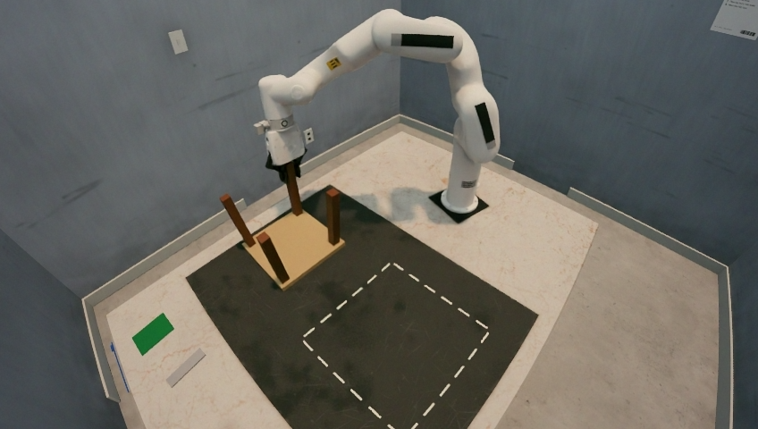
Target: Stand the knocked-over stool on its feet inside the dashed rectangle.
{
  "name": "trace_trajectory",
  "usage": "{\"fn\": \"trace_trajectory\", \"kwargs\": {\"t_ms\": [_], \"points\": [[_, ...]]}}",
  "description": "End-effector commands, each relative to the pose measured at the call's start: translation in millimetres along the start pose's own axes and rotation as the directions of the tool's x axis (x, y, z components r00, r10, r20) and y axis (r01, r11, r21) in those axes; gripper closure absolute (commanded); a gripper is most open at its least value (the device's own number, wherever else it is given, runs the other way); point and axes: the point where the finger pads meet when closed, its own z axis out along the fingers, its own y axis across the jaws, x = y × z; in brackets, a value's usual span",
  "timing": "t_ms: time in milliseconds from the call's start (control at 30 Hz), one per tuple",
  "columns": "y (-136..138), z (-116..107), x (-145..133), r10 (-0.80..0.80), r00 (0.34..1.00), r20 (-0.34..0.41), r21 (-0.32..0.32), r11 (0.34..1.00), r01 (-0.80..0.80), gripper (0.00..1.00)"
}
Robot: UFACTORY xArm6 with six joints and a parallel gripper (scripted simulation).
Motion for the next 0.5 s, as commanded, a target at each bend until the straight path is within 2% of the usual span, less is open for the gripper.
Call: {"fn": "trace_trajectory", "kwargs": {"t_ms": [0,100,467], "points": [[-1.1,-1.8,0.7,0.000,1.000,-0.003,0.004,1.000,0.000,0.69],[-1.1,-1.8,0.7,0.000,1.000,-0.003,0.004,1.000,0.000,0.72],[-1.1,-1.8,0.7,0.000,1.000,-0.003,0.004,1.000,0.000,0.72]]}}
